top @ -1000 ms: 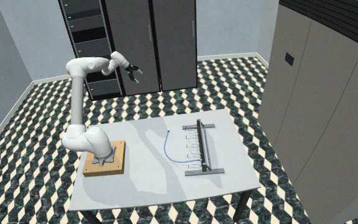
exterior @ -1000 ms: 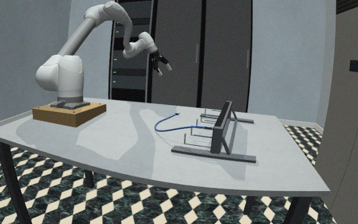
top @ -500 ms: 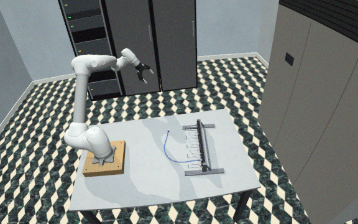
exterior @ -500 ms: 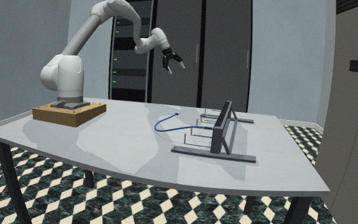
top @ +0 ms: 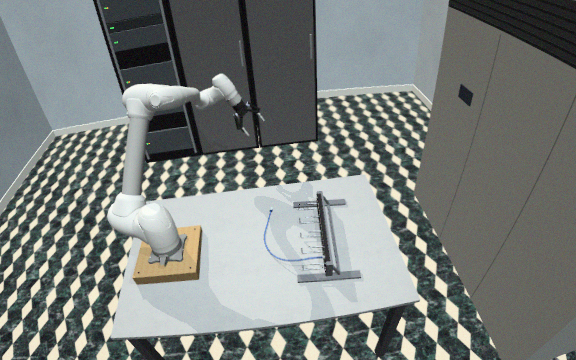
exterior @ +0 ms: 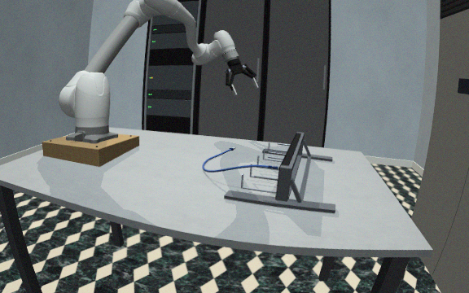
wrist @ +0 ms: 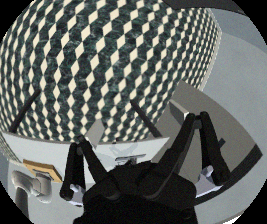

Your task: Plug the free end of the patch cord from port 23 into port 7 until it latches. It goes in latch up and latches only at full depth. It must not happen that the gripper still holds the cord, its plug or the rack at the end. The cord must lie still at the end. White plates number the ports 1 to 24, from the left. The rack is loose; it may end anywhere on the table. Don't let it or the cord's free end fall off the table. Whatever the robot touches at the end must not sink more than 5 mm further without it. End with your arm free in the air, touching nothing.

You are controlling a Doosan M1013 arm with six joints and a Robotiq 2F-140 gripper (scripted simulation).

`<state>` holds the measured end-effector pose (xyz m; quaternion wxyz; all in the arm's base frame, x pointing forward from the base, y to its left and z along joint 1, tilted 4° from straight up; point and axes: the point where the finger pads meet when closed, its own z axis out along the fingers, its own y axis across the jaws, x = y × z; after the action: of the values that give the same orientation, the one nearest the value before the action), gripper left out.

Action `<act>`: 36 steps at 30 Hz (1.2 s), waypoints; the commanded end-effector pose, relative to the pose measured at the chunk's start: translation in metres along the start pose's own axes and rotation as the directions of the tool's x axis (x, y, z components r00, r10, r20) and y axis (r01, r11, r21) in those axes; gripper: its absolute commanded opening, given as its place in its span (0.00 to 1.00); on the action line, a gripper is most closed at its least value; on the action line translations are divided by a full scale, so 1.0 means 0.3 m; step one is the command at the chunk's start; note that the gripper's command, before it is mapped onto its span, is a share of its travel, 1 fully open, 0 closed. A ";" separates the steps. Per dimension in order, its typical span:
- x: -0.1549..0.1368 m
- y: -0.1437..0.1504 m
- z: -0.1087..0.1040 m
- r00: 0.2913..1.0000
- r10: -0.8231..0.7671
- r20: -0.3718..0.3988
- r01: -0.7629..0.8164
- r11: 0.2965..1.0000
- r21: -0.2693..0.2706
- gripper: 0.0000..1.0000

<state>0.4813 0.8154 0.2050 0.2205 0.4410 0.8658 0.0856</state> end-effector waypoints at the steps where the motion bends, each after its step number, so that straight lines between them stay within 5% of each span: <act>1: -0.136 0.016 0.031 0.997 0.080 0.006 -0.081 0.996 0.027 1.00; 7: -0.261 0.024 0.059 0.988 0.156 0.015 -0.156 0.986 0.052 1.00; 8: -0.349 0.026 0.077 0.978 0.209 0.023 -0.210 0.975 0.069 1.00; 22: -0.772 -0.002 0.150 0.887 0.455 0.074 -0.461 0.876 0.139 1.00; 24: -0.772 -0.002 0.150 0.887 0.455 0.074 -0.461 0.876 0.139 1.00; 25: -0.860 -0.016 0.162 0.859 0.504 0.087 -0.511 0.846 0.151 1.00; 36: -1.181 -0.090 0.196 0.728 0.671 0.143 -0.685 0.704 0.187 1.00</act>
<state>0.6590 0.5426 0.2477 0.1567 0.7282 0.6653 0.0498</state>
